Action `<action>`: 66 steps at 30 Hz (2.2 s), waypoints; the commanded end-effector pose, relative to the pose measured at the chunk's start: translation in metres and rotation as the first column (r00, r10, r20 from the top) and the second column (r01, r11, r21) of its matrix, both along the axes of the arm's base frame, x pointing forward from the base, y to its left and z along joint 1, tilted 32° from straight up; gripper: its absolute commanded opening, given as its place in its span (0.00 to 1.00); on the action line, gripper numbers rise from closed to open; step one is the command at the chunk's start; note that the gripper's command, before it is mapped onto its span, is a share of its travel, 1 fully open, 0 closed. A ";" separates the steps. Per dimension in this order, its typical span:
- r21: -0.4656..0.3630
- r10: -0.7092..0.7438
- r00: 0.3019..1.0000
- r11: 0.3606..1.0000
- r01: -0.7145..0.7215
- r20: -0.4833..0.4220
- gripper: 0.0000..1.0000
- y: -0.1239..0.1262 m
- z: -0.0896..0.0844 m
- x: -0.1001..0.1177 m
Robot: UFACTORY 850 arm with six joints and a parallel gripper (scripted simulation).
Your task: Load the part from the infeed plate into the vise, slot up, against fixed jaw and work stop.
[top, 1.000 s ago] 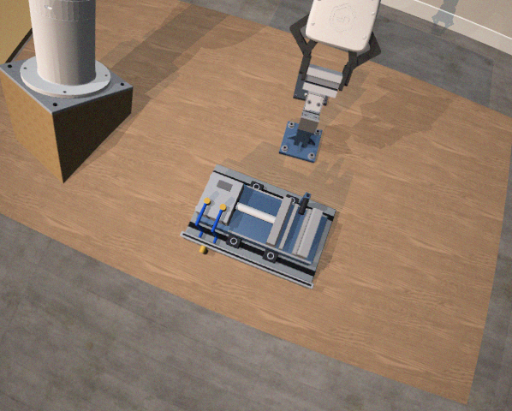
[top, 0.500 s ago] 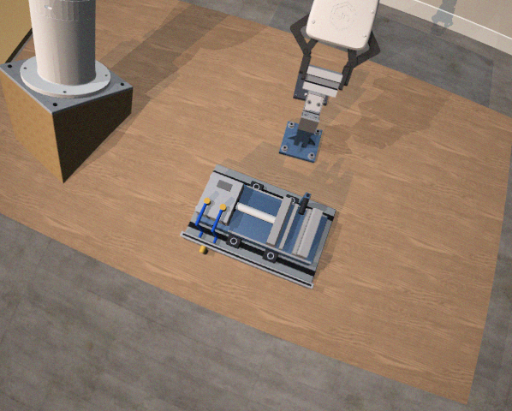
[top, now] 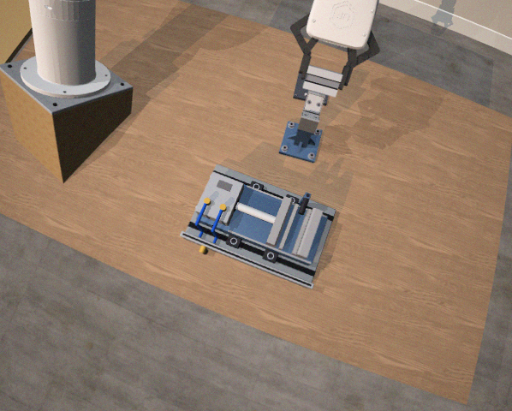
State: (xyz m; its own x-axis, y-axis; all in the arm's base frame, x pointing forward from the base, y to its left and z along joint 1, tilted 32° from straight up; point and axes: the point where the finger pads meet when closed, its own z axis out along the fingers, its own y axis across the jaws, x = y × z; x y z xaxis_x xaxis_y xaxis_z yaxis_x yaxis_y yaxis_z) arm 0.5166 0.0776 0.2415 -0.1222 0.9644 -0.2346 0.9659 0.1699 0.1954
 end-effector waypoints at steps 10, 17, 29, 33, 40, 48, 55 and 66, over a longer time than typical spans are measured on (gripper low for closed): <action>-0.011 -0.003 1.000 1.000 0.003 0.004 0.00 0.000 0.001 0.001; -0.011 -0.003 1.000 1.000 0.003 0.004 0.00 0.000 0.001 0.001; -0.011 -0.003 1.000 1.000 0.003 0.004 0.00 0.000 0.001 0.001; -0.011 -0.003 1.000 1.000 0.003 0.004 0.00 0.000 0.001 0.001; -0.011 -0.003 1.000 1.000 0.003 0.004 0.00 0.001 0.000 0.001; -0.011 -0.003 1.000 1.000 0.003 0.004 0.00 0.002 -0.002 0.001; -0.011 -0.003 1.000 1.000 0.003 0.004 0.00 0.004 -0.005 0.001; -0.011 -0.003 1.000 1.000 0.003 0.004 0.00 0.007 -0.011 0.002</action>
State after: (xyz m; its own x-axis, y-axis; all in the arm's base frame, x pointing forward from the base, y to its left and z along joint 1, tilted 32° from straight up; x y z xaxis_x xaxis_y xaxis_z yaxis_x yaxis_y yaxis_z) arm 0.5177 0.0839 0.2317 -0.1192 0.9619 -0.2460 0.9657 0.1699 0.1963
